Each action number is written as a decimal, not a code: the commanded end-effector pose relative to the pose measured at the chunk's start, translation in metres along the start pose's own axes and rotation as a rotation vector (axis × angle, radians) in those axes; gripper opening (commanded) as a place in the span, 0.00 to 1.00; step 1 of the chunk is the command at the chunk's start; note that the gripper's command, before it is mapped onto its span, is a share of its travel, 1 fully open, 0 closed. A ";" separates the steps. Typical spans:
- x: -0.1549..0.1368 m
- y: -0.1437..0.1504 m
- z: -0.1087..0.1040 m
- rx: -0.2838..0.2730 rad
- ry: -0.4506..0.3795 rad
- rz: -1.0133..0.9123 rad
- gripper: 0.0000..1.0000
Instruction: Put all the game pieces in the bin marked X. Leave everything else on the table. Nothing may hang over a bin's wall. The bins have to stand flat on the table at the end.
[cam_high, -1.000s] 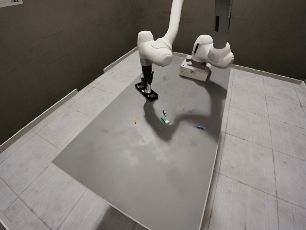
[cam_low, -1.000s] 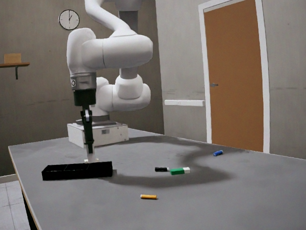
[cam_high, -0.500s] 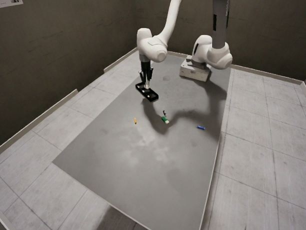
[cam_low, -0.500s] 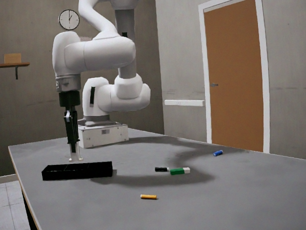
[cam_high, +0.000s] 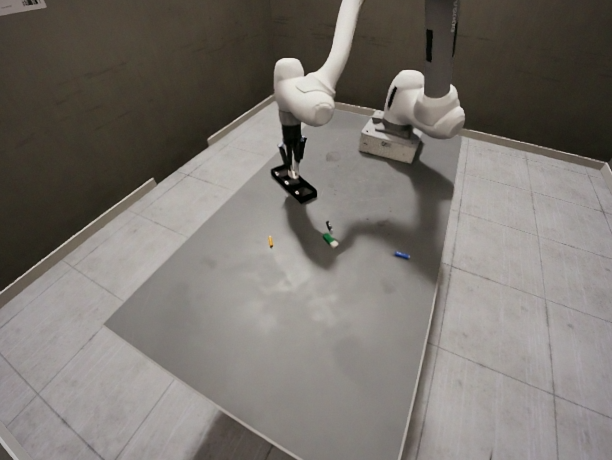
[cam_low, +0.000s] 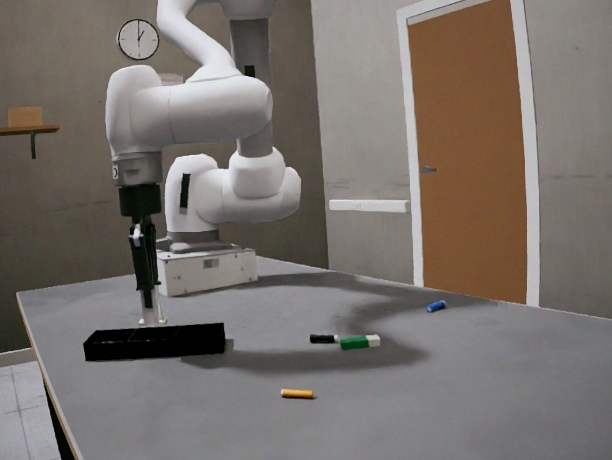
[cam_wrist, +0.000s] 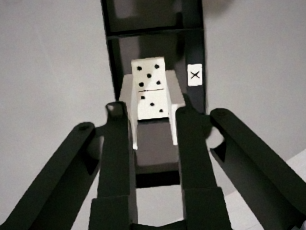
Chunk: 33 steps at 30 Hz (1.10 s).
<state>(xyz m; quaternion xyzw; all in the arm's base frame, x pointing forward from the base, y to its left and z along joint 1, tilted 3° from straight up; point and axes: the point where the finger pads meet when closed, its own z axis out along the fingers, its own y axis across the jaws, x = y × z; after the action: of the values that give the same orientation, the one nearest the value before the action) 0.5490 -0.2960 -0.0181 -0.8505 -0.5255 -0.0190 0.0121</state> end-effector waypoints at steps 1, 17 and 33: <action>0.000 0.001 0.004 -0.001 0.000 0.000 0.21; 0.000 0.001 0.032 -0.001 0.000 0.000 0.21; 0.001 0.001 0.032 -0.001 0.000 0.000 0.27</action>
<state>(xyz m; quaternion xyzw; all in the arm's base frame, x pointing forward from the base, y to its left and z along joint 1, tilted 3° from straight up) 0.5501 -0.2943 -0.0507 -0.8505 -0.5255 -0.0190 0.0121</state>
